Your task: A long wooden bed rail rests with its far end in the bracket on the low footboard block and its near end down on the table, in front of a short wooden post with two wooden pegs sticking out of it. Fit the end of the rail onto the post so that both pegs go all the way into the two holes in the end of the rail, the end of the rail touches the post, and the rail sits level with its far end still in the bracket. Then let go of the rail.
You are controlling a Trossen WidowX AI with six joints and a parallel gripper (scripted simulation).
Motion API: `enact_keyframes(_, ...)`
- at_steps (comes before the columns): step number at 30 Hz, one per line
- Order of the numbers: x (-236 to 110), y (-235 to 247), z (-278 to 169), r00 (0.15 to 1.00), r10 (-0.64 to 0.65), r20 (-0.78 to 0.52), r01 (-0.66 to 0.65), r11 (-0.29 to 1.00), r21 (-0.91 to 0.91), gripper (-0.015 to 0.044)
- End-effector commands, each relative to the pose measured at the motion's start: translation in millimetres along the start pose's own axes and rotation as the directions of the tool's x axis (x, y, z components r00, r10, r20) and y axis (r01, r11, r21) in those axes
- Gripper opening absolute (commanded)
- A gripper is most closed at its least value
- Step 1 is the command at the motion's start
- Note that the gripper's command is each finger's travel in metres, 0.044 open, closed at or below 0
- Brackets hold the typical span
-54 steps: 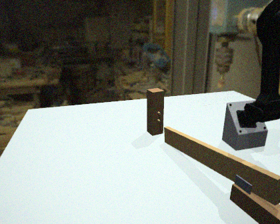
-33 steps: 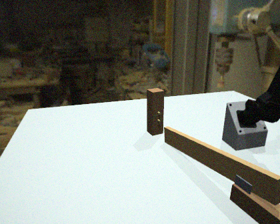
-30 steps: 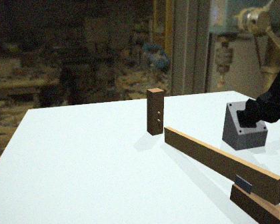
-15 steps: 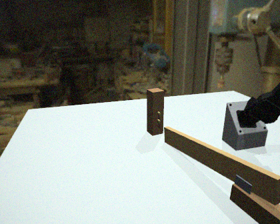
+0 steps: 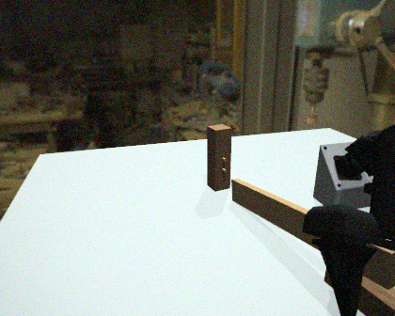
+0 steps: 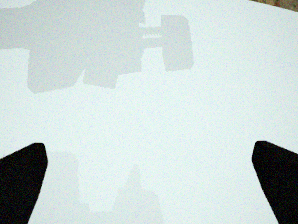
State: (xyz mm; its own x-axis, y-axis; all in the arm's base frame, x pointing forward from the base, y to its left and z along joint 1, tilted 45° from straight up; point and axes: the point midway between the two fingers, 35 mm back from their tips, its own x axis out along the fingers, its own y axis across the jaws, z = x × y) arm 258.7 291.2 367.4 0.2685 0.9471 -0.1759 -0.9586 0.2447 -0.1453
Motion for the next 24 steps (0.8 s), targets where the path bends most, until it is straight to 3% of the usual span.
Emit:
enact_keyframes(1,-2,-34,-61,0.987,-0.048,-0.154,0.036,0.996,-0.080,0.0440)
enact_keyframes(7,-26,-73,-155,0.926,-0.066,-0.371,0.000,0.985,-0.175,0.0440)
enact_keyframes(14,-78,-92,-257,0.828,-0.007,-0.560,-0.117,0.976,-0.185,0.0440)
enact_keyframes(19,-125,-80,-323,0.767,0.102,-0.634,-0.252,0.956,-0.152,0.0440)
enact_keyframes(24,-172,-49,-373,0.741,0.243,-0.626,-0.395,0.911,-0.114,0.0440)
